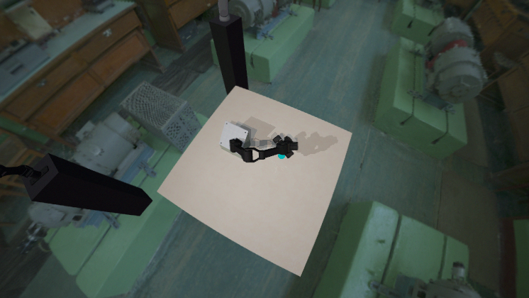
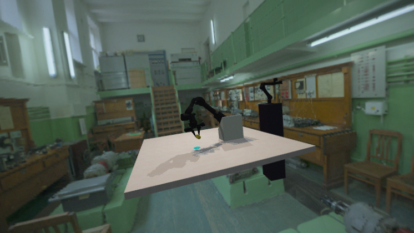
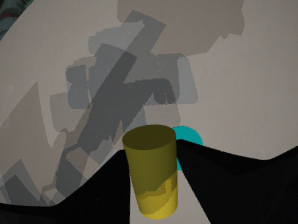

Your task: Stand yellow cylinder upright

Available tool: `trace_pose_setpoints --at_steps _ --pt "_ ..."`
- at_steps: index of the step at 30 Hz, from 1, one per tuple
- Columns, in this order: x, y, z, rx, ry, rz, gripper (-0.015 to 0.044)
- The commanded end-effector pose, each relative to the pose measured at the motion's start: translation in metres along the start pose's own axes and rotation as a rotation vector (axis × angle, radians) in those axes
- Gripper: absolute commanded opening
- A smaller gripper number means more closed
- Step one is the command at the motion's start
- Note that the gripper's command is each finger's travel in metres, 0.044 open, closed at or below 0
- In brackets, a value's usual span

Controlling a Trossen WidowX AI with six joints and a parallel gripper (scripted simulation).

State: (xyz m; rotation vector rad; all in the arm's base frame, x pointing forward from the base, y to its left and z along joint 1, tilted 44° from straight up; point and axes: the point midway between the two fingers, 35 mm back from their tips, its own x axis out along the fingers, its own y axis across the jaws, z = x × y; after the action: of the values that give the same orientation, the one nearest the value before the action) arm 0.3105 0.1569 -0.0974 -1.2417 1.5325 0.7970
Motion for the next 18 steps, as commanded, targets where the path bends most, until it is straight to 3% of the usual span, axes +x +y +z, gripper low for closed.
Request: trace_pose_setpoints --at_steps 1,18 --pt "0.0004 0.0016 -0.0005 -0.004 -0.028 0.013 0.0105" --pt "0.0056 0.0012 -0.0005 -0.006 -0.148 0.054 0.0105"
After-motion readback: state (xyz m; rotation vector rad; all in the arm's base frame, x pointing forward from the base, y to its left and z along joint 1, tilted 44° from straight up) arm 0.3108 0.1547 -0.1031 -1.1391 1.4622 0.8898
